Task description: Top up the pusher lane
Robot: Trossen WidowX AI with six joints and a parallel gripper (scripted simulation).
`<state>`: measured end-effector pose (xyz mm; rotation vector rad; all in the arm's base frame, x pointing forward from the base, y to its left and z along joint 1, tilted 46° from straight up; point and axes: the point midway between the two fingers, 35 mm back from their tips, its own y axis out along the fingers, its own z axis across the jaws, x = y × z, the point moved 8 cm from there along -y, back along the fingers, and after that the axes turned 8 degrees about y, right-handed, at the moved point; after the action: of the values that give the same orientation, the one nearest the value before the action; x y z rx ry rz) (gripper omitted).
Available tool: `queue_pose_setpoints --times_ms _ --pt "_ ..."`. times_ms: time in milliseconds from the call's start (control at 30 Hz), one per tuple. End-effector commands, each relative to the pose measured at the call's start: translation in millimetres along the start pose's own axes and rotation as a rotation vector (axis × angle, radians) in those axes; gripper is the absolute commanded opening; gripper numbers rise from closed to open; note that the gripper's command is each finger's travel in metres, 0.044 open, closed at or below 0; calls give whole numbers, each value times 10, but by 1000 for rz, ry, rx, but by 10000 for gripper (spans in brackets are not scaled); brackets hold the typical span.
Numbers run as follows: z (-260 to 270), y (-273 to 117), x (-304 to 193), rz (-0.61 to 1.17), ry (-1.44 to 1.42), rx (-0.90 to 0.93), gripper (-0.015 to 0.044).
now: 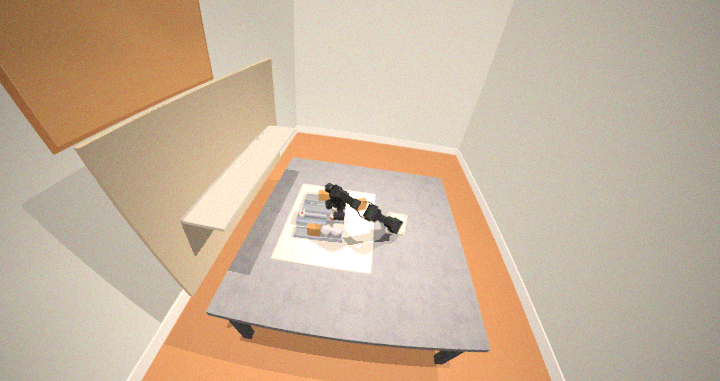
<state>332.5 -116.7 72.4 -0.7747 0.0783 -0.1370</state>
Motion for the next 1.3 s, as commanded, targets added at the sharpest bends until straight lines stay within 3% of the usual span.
queue_pose_setpoints --times_ms 0,1267 --pt "12 17 20 -12 -3 10 0" --pt "7 95 -24 -12 -3 11 0"
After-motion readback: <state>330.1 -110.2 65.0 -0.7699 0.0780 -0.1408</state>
